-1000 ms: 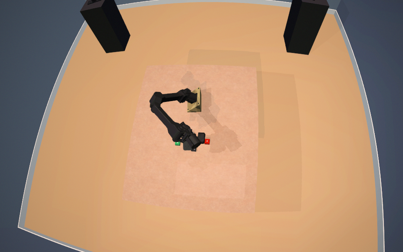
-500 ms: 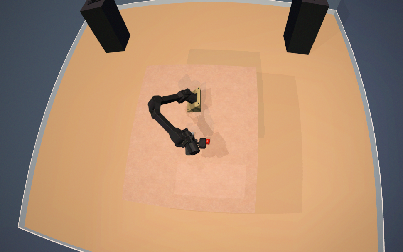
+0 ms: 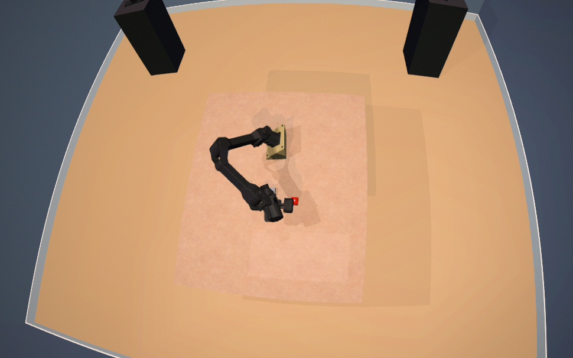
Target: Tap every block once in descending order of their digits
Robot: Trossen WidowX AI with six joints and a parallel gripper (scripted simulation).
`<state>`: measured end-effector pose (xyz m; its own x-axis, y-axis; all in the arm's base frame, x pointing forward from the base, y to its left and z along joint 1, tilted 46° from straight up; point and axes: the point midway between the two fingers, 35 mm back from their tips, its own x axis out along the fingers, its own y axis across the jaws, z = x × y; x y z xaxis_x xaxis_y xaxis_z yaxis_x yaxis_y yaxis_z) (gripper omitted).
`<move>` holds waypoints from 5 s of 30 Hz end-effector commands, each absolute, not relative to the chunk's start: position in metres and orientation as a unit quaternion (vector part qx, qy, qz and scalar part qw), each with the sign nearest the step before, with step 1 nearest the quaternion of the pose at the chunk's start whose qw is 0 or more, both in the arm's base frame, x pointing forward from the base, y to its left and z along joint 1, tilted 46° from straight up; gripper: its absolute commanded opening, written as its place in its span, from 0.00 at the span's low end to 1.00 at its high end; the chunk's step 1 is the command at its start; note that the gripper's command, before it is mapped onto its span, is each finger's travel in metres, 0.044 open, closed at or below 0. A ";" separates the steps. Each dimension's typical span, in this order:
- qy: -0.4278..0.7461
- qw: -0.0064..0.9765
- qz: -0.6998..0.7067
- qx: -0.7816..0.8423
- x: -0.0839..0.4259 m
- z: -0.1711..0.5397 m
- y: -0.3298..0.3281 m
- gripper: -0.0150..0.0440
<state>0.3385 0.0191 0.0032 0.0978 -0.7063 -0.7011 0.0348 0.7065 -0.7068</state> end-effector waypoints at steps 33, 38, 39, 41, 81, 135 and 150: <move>0.620 0.685 -0.266 -0.274 0.287 0.008 0.156 0.29; 0.620 0.685 -0.266 -0.274 0.287 0.008 0.156 0.29; 0.620 0.685 -0.266 -0.274 0.287 0.008 0.156 0.29; 0.620 0.685 -0.266 -0.274 0.288 0.006 0.154 0.29; 0.619 0.685 -0.267 -0.275 0.295 -0.049 0.098 0.29; 0.618 0.684 -0.270 -0.279 0.308 0.092 -0.052 0.29; 0.618 0.683 -0.271 -0.280 0.309 0.078 -0.067 0.29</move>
